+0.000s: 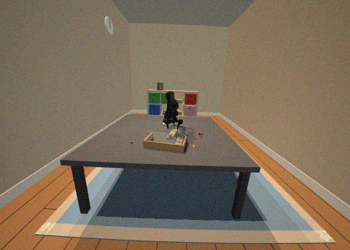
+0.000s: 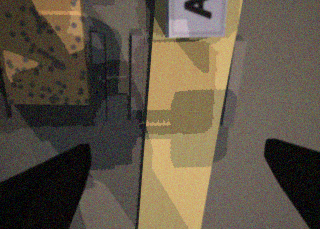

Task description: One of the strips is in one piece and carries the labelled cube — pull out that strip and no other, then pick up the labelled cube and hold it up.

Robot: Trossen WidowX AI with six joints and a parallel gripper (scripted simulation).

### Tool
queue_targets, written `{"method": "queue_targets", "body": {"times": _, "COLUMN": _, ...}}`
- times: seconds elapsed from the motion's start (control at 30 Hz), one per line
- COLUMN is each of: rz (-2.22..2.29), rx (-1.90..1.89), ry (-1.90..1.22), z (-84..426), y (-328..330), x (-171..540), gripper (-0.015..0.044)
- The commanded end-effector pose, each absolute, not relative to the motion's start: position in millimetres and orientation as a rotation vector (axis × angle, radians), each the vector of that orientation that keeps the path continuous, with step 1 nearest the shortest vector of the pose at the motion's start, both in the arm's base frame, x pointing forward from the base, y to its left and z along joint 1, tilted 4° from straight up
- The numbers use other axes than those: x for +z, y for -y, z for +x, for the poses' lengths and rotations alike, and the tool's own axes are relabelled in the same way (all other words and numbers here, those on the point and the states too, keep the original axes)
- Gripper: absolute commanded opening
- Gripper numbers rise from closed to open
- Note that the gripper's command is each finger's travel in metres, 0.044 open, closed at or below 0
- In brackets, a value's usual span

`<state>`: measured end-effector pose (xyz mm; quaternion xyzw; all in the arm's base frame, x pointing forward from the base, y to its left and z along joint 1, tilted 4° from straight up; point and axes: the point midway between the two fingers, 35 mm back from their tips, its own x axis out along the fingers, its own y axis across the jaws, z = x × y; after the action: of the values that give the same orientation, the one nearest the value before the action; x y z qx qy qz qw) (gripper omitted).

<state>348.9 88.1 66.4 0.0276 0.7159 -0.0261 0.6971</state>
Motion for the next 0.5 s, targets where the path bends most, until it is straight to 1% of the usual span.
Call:
{"method": "queue_targets", "body": {"times": 0.0, "rz": 0.057, "rx": -0.062, "ry": -1.596, "z": 364, "y": -84, "x": 68, "gripper": 0.044}}
{"method": "queue_targets", "body": {"times": 0.47, "rz": 0.056, "rx": -0.063, "ry": -1.592, "z": 412, "y": -73, "x": 73, "gripper": 0.044}}
